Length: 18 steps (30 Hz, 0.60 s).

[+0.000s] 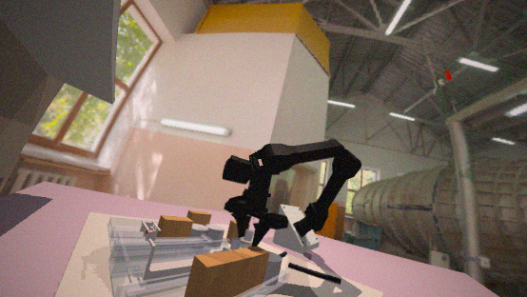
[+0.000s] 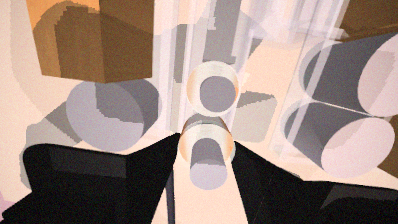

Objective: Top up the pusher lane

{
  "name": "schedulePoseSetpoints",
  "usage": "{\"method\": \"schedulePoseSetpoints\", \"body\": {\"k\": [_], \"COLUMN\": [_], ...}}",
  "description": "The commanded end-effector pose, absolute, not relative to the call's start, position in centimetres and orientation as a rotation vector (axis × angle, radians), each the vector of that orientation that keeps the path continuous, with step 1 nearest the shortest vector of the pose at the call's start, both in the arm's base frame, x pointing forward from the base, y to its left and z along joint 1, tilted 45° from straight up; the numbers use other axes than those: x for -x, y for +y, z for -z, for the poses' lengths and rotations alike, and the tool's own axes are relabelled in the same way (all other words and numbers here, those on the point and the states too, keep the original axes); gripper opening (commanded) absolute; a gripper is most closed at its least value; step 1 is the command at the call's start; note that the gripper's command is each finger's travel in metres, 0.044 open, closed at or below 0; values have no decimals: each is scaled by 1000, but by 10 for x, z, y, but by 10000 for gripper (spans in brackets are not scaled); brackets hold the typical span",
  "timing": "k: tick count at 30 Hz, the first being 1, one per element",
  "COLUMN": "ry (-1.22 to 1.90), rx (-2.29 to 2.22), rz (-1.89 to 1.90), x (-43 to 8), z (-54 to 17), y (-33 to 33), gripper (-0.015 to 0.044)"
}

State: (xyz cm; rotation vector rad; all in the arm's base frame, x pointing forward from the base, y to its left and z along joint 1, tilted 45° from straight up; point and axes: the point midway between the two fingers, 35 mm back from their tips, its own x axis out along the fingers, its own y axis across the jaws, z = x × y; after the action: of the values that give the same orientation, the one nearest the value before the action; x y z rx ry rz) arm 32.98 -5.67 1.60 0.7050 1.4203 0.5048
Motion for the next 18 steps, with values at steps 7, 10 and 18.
{"method": "schedulePoseSetpoints", "body": {"k": [7, 10, 18], "ry": [1386, 1386, 1386], "rx": [-701, -701, -701], "rz": [-504, -504, -504], "x": [-339, -340, -341], "z": [-20, -20, -20], "y": [-60, -60, -60], "gripper": [0, 0, 0]}}
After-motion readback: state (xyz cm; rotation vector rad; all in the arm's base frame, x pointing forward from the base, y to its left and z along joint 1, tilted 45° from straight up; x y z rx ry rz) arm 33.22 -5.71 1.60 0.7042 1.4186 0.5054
